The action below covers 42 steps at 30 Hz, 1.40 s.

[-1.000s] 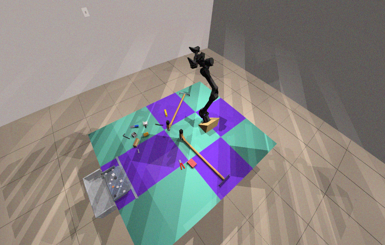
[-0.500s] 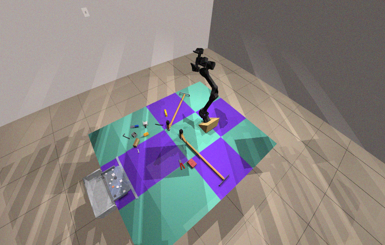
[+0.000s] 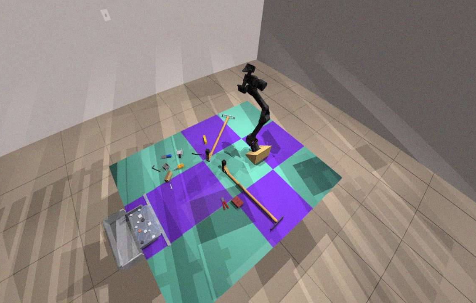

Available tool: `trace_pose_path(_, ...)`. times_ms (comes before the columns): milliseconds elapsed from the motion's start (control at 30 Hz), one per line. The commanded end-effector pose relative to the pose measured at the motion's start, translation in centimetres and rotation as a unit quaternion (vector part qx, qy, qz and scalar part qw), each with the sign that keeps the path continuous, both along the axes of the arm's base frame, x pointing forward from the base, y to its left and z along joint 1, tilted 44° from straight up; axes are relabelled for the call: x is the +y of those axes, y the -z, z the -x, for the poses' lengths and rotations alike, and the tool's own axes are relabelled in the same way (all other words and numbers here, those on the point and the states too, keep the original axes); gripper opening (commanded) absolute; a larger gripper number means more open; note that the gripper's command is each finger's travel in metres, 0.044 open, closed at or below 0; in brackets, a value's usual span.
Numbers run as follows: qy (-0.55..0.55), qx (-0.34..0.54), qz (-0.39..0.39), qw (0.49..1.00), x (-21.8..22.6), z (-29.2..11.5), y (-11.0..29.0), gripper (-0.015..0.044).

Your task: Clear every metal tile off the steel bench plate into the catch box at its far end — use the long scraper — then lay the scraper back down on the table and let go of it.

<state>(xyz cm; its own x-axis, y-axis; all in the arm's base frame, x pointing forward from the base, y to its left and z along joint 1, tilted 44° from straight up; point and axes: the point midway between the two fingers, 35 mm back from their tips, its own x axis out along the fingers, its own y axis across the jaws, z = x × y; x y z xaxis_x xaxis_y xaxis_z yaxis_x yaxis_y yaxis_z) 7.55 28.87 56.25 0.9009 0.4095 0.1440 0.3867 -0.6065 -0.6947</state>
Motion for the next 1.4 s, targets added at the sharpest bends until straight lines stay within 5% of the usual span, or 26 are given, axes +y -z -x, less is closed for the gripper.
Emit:
trace_pose_path(0, 0.008, 0.002, 0.019, 1.000, -0.2, -0.1, 0.4, 0.0440)
trace_pose_path(600, -0.075, -0.039, -0.043, 0.995, -1.0, 2.0, -2.6, 0.0000)
trace_pose_path(1367, -0.191, -0.045, -0.239, 0.951, -6.5, 4.1, -8.2, 0.0000)
